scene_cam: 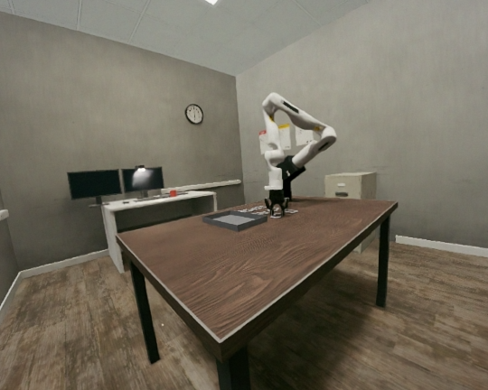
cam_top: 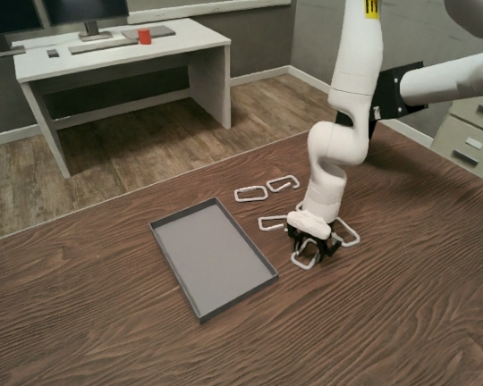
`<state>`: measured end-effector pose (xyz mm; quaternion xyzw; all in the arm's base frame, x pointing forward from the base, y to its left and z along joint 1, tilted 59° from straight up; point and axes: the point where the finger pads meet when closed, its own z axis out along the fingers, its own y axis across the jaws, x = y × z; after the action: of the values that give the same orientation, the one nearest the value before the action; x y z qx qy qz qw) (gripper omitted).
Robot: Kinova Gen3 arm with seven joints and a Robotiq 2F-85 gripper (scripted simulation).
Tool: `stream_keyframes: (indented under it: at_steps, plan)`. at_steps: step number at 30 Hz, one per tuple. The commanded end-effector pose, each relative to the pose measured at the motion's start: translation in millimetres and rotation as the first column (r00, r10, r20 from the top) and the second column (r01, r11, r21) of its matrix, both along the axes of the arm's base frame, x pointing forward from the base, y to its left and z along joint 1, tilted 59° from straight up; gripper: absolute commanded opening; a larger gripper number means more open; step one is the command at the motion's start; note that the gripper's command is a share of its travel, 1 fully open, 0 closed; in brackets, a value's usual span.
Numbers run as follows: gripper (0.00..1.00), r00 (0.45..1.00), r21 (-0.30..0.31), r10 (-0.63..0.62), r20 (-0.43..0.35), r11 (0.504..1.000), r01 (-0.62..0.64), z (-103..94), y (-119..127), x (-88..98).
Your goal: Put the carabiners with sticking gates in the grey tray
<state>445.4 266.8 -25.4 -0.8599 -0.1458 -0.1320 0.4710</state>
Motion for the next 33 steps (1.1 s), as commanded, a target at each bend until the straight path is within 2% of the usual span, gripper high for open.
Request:
stream_keyframes:
  at_steps: [1, 33]
  plan:
    - [0.59, 1.0, -0.001, 0.0, 0.0, 1.0, 0.0, -0.5, -0.2, 0.2]
    - [0.57, 1.0, 0.0, -0.002, 0.001, 1.0, 0.002, 0.6, -0.9, 0.8]
